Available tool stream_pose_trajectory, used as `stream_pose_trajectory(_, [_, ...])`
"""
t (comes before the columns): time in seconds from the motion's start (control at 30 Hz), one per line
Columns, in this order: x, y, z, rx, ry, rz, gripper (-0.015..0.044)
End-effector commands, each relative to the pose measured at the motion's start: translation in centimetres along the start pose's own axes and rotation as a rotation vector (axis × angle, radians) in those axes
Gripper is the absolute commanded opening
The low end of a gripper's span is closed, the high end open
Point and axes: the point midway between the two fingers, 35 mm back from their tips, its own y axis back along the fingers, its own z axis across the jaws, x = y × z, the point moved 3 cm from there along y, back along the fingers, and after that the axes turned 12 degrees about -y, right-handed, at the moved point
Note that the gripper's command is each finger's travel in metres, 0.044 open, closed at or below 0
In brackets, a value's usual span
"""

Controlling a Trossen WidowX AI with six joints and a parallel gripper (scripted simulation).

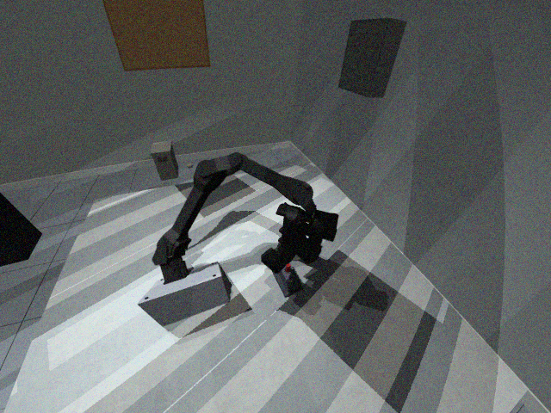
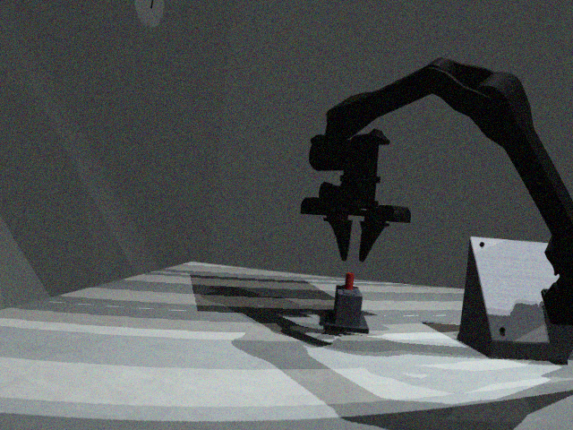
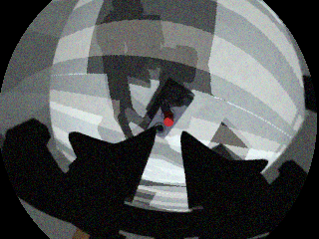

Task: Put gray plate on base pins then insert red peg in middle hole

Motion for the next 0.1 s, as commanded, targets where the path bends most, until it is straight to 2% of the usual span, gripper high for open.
stream_pose_trajectory(0.0, [0.02, 0.37, 0.0, 0.0, 0.006, -0.005, 0.015])
stream_pose_trajectory(0.07, [0.05, 0.49, -0.01, 0.0, 0.006, -0.005, 0.015])
